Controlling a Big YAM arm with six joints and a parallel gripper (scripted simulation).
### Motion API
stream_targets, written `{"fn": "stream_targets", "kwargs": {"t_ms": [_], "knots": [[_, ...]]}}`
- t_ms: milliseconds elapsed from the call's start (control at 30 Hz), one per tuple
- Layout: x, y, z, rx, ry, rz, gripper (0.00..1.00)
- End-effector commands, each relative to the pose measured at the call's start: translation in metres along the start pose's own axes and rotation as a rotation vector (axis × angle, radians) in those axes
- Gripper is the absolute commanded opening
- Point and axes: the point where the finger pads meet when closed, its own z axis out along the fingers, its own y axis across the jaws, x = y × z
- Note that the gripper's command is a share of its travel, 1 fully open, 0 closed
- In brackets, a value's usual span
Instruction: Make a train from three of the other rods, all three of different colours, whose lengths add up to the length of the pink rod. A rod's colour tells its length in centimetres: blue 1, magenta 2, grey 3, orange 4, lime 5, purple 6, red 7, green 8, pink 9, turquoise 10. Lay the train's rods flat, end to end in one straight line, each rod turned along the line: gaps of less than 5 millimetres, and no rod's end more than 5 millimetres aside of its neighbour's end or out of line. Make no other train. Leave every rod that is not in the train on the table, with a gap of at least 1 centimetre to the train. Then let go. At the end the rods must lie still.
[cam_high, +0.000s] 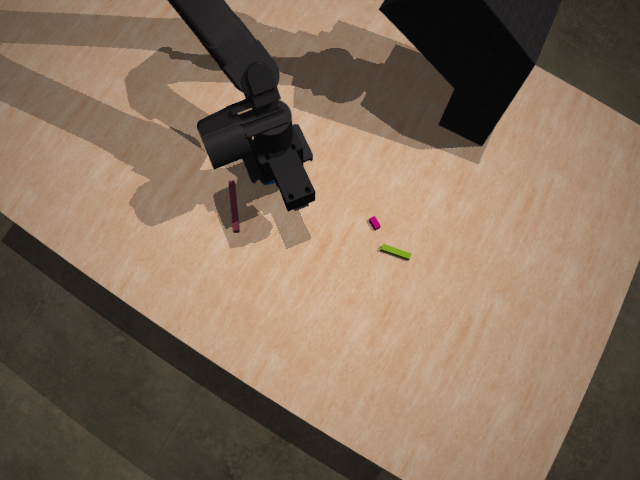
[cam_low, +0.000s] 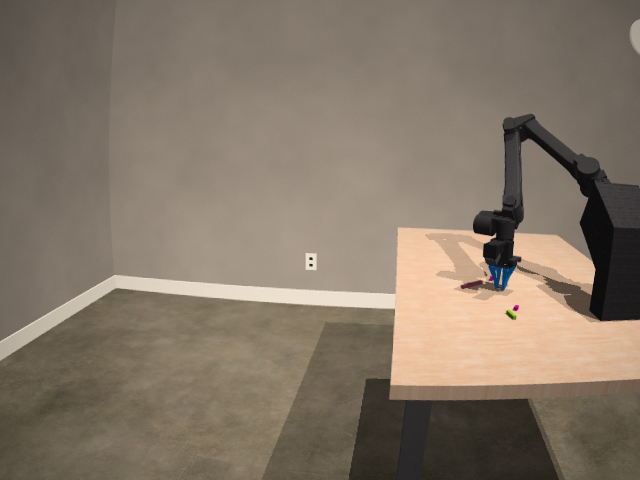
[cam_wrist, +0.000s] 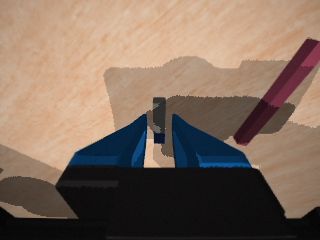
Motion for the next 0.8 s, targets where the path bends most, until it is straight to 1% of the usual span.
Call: {"fn": "stream_targets", "kwargs": {"t_ms": [0,67,167,367,433,600,767], "knots": [[-0.005,-0.005,-0.012,0.019,-0.015,-0.002,0.23],[-0.003,0.001,-0.017,0.013,-0.013,-0.009,0.23],[-0.003,0.0,-0.028,0.014,-0.013,-0.007,0.23],[-0.003,-0.002,-0.059,0.018,-0.013,-0.003,0.23],[-0.003,-0.002,-0.059,0.018,-0.013,-0.003,0.23],[-0.004,-0.006,-0.083,0.022,-0.014,0.003,0.23],[-0.005,-0.01,-0.097,0.027,-0.017,0.011,0.23]]}}
